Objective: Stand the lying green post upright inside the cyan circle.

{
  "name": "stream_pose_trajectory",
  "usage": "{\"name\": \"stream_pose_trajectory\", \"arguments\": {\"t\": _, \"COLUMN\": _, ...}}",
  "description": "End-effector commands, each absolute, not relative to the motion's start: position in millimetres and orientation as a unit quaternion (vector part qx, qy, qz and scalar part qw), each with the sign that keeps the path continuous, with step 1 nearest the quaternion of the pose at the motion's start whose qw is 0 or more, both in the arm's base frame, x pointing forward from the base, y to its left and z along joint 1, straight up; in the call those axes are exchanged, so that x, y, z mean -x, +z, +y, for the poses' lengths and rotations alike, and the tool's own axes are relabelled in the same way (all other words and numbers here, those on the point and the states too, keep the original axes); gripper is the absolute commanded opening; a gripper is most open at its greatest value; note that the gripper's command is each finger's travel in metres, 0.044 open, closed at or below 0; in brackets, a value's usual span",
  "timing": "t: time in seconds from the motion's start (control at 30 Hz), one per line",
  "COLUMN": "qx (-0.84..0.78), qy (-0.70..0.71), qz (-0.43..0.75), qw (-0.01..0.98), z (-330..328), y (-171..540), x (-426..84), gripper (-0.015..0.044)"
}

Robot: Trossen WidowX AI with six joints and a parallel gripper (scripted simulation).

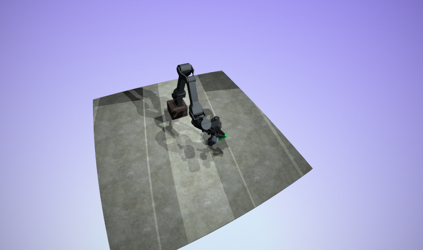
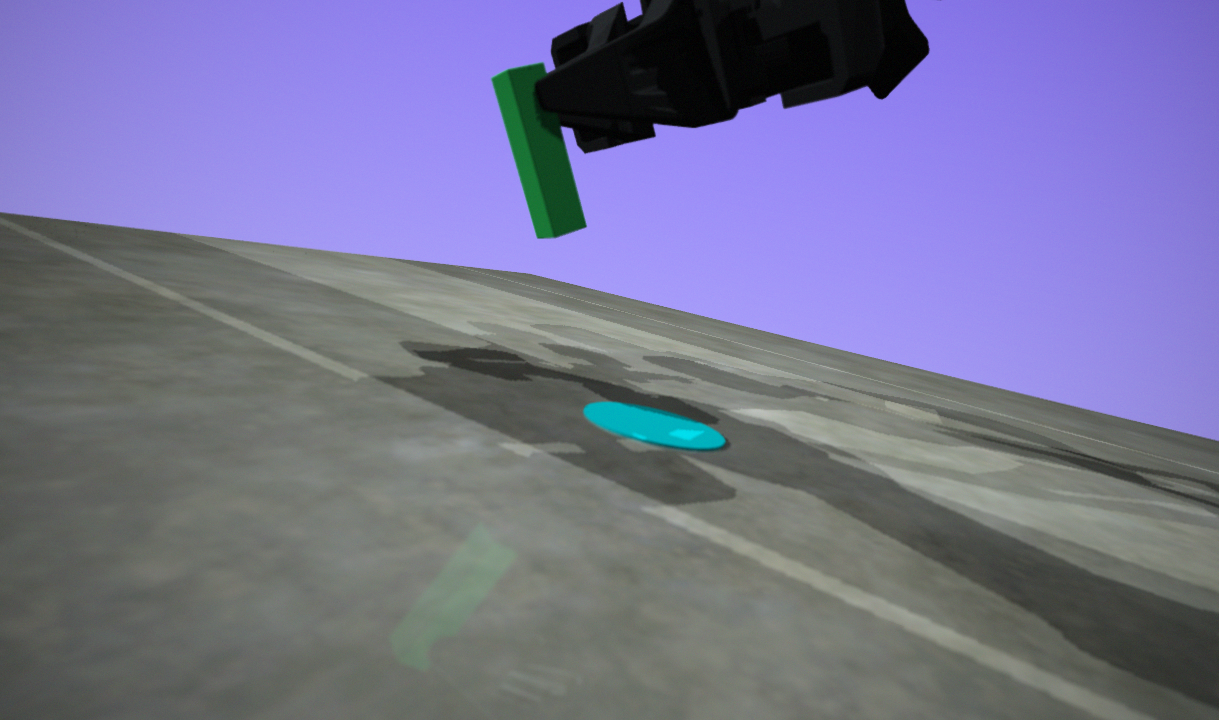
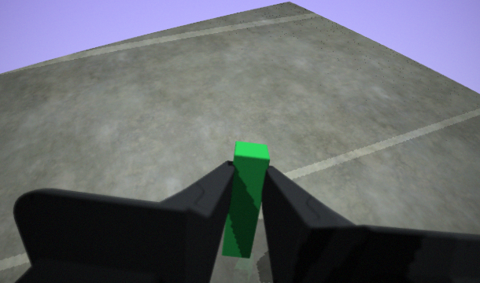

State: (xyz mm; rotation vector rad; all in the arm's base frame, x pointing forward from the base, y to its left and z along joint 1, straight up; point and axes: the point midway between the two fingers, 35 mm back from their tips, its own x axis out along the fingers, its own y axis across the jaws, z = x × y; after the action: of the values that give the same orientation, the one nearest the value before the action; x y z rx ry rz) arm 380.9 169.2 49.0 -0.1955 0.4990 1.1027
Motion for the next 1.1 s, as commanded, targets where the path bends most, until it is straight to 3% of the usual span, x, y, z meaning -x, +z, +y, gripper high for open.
{"name": "stream_pose_trajectory", "arguments": {"t": 0.0, "qx": 0.084, "qy": 0.521, "qz": 0.224, "qw": 0.819, "z": 167.7, "y": 50.0, "x": -379.2, "gripper": 0.0023}}
{"name": "stream_pose_trajectory", "arguments": {"t": 1.07, "qx": 0.051, "qy": 0.550, "qz": 0.145, "qw": 0.821, "z": 154.3, "y": 60.1, "x": -362.1, "gripper": 0.0023}}
